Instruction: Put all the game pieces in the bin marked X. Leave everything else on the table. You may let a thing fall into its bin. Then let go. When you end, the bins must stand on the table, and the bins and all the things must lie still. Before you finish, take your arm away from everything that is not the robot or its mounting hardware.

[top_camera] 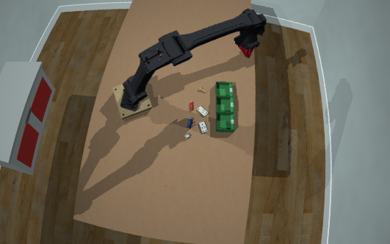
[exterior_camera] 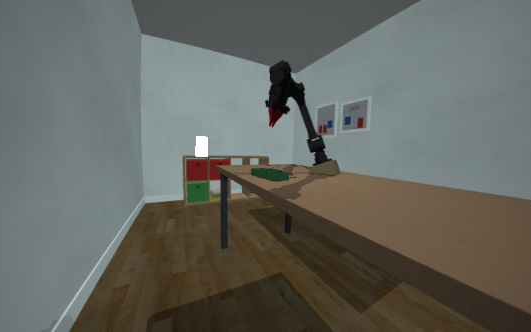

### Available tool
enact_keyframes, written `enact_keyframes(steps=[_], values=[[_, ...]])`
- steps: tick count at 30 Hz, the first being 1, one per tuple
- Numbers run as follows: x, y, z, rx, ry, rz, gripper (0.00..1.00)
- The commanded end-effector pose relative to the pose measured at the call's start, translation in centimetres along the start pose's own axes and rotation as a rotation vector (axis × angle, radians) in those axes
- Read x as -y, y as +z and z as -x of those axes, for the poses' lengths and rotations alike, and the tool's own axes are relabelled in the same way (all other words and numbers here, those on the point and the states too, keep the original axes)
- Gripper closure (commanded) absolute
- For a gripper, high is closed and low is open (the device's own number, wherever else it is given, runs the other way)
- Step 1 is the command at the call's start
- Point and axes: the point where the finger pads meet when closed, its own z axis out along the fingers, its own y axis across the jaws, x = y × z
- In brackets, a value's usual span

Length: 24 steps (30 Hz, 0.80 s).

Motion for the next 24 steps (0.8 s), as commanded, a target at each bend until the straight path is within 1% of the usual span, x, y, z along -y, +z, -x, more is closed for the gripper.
enact_keyframes(steps=[1, 3, 5, 7, 9, 10, 12, 14, 15, 17, 19, 21, 23, 24], values=[[2.5, -0.3, -2.7, 0.023, 0.16, 0.022, 0.92], [2.7, -0.2, -3.8, 0.023, 0.163, 0.022, 0.92], [2.9, 0.1, -5.4, 0.016, 0.235, 0.06, 0.92], [3.0, 0.3, -7.0, 0.016, 0.261, 0.067, 0.92], [3.0, 0.6, -8.7, 0.008, 0.327, 0.103, 0.92], [3.0, 0.7, -9.5, 0.008, 0.351, 0.11, 0.92], [3.0, 0.7, -9.5, 0.008, 0.351, 0.11, 0.92], [2.9, 1.0, -11.1, -0.001, 0.434, 0.147, 0.92], [2.9, 1.1, -11.9, -0.001, 0.46, 0.154, 0.92], [2.7, 1.4, -13.6, -0.001, 0.46, 0.154, 0.92], [2.4, 1.7, -15.2, -0.011, 0.535, 0.19, 0.92], [2.1, 2.0, -16.8, -0.012, 0.559, 0.196, 0.92], [1.6, 2.3, -18.3, -0.025, 0.618, 0.23, 0.92], [1.4, 2.5, -19.1, -0.025, 0.642, 0.236, 0.92]])
